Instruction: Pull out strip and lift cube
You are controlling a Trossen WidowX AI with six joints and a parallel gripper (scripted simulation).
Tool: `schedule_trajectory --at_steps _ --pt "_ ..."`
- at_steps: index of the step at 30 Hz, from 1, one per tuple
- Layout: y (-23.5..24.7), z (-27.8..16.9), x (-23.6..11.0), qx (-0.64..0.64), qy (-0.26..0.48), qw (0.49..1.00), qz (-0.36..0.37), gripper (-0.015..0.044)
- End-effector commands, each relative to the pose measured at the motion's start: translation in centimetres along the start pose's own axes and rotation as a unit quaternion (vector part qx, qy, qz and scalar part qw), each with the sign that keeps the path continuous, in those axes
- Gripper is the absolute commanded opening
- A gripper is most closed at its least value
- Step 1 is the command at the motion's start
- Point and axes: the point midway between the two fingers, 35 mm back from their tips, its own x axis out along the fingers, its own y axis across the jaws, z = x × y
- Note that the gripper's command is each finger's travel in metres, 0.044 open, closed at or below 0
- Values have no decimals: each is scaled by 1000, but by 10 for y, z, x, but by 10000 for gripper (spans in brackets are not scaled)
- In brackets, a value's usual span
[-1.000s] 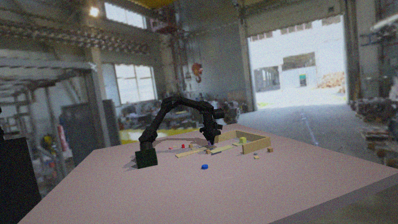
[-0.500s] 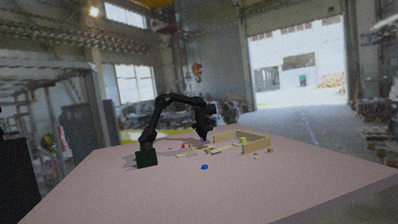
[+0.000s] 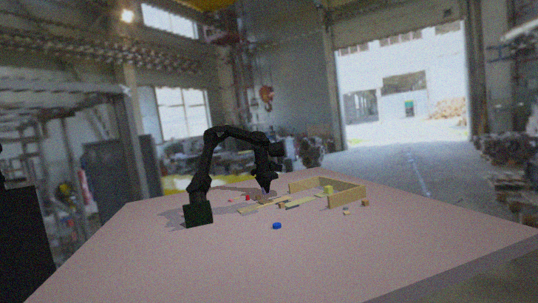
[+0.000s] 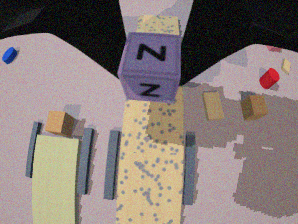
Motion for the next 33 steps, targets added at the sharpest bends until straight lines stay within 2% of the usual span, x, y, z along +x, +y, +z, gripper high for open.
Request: schedule_trajectory --at_steps 1,8,33 --pt "-1 -5 -3 -3 1 1000 -2 0" --pt "-1 -5 -35 -3 1 1000 -2 0" --pt "-1 -5 -35 -3 1 1000 -2 0"
